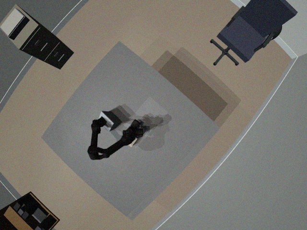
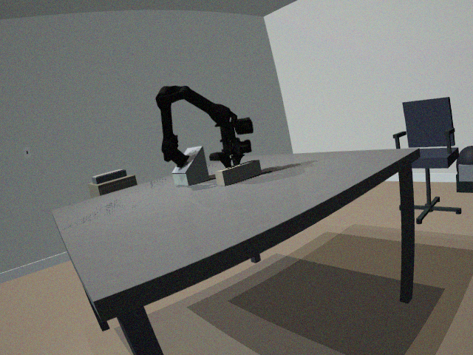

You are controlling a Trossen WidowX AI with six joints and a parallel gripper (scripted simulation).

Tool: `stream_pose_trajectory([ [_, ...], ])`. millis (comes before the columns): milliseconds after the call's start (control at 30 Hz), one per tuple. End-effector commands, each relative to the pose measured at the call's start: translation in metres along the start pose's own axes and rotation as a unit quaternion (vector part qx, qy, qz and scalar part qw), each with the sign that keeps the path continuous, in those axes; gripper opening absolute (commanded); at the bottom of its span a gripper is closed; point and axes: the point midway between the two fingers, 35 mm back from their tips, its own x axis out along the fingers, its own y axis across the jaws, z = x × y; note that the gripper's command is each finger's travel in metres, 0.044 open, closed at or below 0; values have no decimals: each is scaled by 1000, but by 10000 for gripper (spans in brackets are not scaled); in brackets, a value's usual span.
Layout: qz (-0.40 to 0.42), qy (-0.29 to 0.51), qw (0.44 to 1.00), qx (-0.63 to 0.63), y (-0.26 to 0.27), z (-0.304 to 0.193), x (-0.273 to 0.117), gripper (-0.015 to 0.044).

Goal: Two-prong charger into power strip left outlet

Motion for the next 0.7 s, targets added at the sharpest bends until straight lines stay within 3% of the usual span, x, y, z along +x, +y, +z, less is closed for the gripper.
stream_pose_trajectory([
  [0,-2,-1,1000,-3,-1,2,0,0],
  [667,-2,-1,1000,-3,-1,5,0,0],
])
